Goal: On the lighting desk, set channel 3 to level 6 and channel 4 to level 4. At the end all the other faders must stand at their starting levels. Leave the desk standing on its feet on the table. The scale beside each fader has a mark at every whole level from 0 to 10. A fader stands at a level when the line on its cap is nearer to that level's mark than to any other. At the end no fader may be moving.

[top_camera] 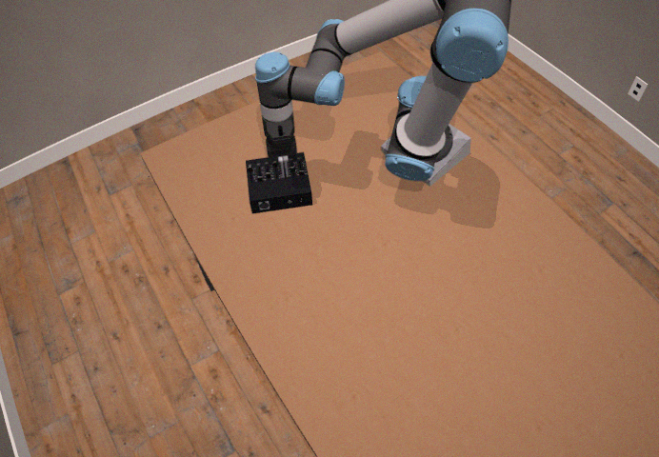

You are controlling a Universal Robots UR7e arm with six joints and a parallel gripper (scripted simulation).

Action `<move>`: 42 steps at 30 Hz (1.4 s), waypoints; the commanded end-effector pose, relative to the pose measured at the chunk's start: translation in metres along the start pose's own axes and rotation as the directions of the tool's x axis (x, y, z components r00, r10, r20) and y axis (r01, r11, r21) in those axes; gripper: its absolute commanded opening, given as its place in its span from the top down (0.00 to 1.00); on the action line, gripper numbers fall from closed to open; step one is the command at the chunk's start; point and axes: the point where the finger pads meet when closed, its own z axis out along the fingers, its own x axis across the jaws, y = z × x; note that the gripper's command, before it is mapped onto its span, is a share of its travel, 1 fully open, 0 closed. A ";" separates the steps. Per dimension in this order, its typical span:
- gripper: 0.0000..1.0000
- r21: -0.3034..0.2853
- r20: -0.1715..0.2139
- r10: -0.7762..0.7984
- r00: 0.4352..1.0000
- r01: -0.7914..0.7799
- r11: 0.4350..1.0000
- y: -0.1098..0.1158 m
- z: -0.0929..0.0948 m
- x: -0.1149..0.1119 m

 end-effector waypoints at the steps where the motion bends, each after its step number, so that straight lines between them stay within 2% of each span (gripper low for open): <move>1: 1.00 0.001 0.003 0.003 1.000 -0.003 1.000 0.001 0.001 -0.001; 42: 1.00 0.001 0.003 0.003 1.000 -0.003 1.000 -0.001 0.001 -0.001</move>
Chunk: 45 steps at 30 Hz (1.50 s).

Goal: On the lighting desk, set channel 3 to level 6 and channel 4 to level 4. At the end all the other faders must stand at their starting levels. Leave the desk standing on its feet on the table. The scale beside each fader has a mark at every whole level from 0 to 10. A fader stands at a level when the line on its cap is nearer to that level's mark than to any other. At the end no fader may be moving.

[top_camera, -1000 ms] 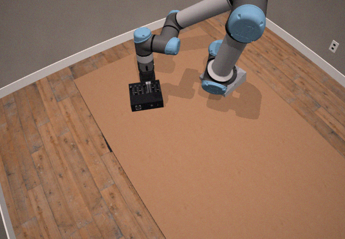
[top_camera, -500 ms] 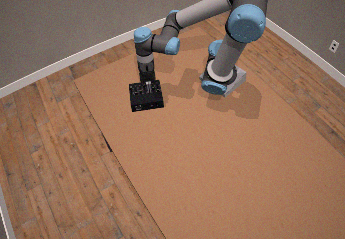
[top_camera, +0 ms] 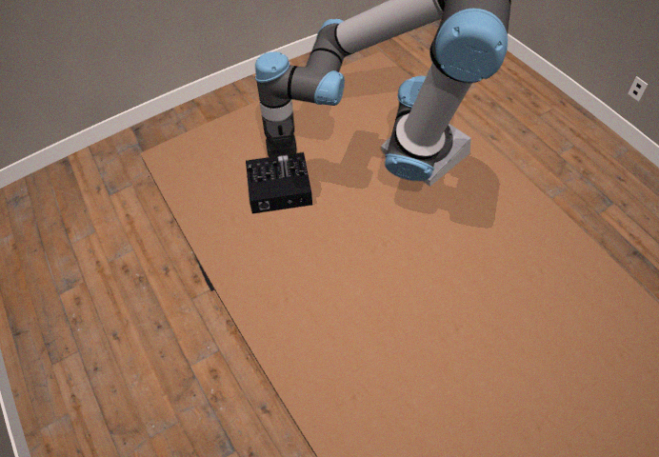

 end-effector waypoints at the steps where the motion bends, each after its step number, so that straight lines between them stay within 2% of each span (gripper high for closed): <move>1: 1.00 0.001 0.003 0.000 1.000 0.000 1.000 -0.003 0.001 -0.001; 15: 1.00 0.001 0.003 0.000 1.000 0.000 1.000 -0.005 -0.001 -0.001; 29: 1.00 0.001 0.003 0.000 1.000 0.000 1.000 -0.005 -0.036 -0.001; 45: 1.00 0.001 0.003 0.000 1.000 0.000 1.000 -0.005 -0.039 -0.001</move>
